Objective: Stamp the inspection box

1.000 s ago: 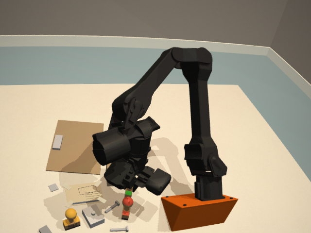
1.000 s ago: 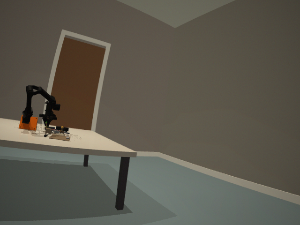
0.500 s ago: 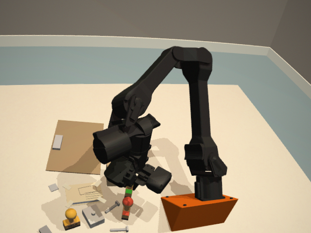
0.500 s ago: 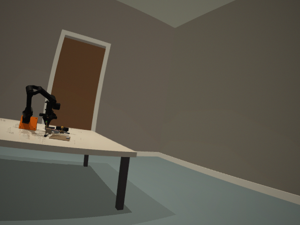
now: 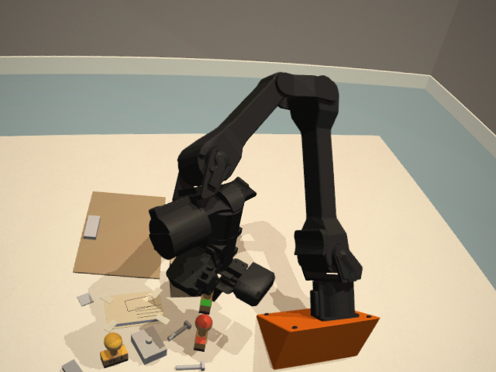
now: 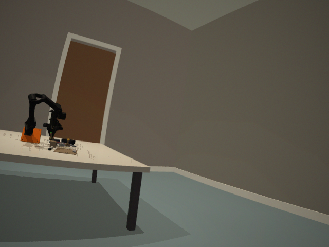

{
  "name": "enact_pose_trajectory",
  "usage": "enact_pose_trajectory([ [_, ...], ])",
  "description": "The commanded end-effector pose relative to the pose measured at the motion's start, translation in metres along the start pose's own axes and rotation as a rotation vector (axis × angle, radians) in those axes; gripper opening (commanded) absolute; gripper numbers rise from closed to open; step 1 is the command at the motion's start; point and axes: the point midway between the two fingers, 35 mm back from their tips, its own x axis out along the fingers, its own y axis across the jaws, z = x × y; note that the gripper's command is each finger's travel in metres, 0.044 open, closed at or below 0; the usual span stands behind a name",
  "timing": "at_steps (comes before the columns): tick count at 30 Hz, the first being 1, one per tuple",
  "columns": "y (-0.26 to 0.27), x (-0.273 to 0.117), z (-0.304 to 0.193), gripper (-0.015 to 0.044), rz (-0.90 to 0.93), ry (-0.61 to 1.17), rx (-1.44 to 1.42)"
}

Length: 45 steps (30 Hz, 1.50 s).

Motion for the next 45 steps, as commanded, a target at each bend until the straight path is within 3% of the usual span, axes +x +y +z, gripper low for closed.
enact_pose_trajectory([
  [1,0.0,-0.003,0.001,0.0,0.003,-0.003,0.004],
  [45,0.001,-0.024,-0.001,0.0,0.002,0.001,0.004],
])
